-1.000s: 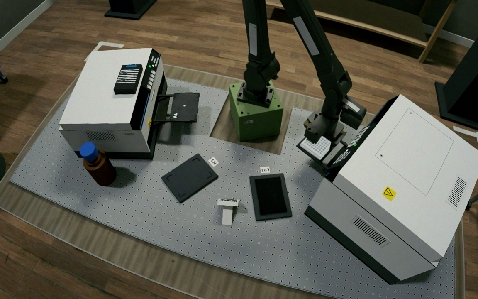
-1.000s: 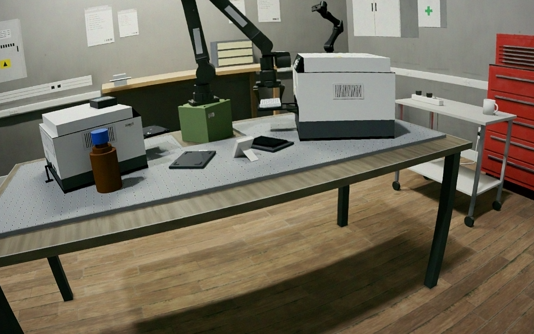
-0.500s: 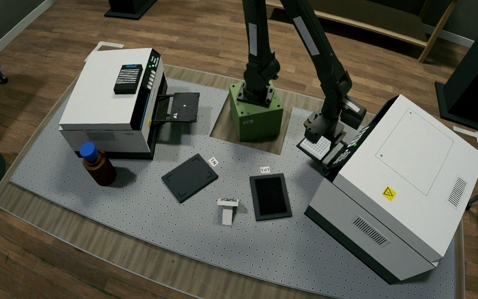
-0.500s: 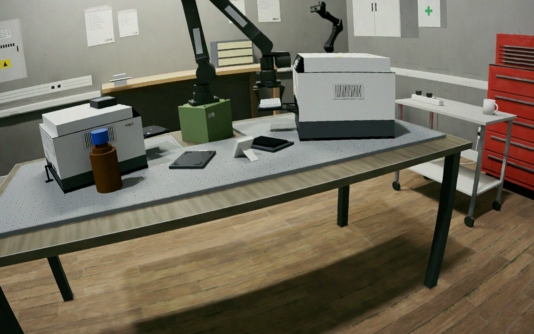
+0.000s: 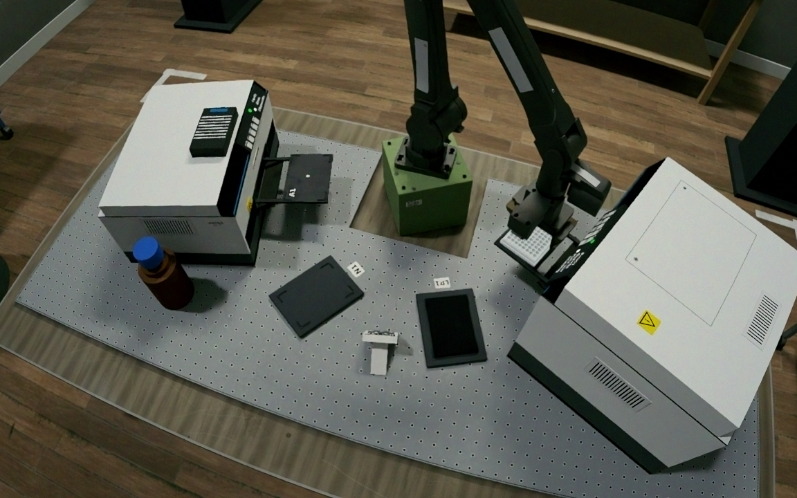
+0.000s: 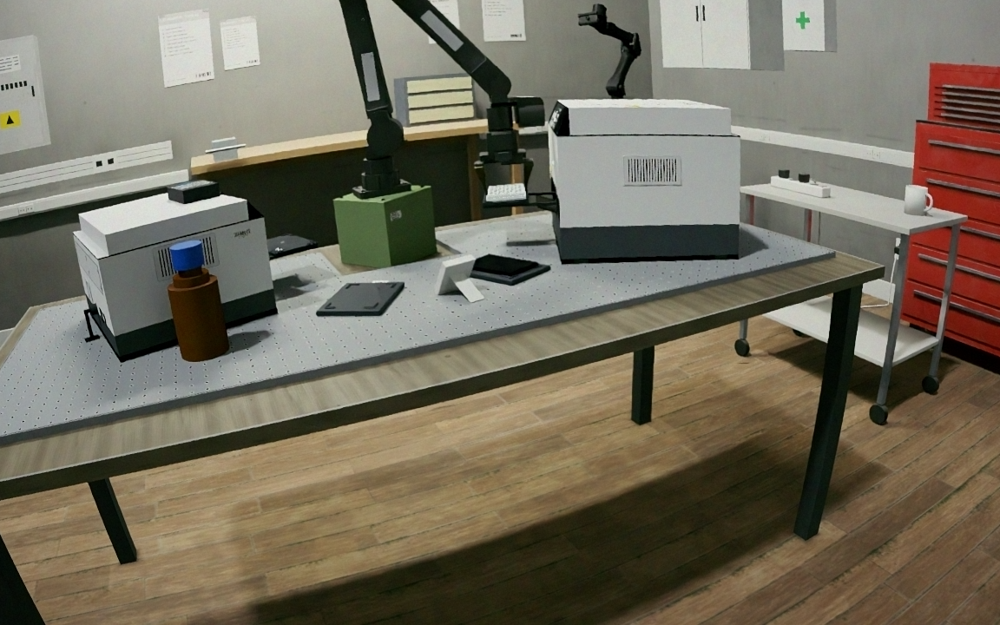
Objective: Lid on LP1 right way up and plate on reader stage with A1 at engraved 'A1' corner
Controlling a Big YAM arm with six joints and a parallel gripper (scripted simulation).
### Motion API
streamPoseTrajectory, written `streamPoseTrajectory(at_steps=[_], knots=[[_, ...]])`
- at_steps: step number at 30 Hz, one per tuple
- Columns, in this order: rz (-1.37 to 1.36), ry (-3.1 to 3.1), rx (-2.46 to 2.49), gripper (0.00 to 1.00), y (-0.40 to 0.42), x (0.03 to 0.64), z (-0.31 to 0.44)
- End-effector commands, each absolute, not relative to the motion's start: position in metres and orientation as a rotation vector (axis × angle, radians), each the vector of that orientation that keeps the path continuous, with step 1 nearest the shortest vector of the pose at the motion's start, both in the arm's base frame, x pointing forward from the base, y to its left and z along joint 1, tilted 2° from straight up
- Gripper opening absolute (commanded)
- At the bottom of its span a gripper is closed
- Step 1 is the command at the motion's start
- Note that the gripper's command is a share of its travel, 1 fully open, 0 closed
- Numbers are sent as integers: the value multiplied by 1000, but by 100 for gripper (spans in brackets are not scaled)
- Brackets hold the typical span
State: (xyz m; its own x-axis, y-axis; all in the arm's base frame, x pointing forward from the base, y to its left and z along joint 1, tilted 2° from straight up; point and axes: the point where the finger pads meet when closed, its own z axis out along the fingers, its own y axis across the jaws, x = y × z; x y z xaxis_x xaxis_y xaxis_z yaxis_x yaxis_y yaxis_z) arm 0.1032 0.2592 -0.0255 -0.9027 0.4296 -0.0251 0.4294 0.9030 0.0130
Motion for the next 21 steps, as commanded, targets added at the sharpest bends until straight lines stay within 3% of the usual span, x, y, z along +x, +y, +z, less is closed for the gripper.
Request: streamPoseTrajectory(at_steps=[1,21], knots=[[-30,3038,686,86,253,103,-51],[-31,3038,687,86,253,104,-53]])
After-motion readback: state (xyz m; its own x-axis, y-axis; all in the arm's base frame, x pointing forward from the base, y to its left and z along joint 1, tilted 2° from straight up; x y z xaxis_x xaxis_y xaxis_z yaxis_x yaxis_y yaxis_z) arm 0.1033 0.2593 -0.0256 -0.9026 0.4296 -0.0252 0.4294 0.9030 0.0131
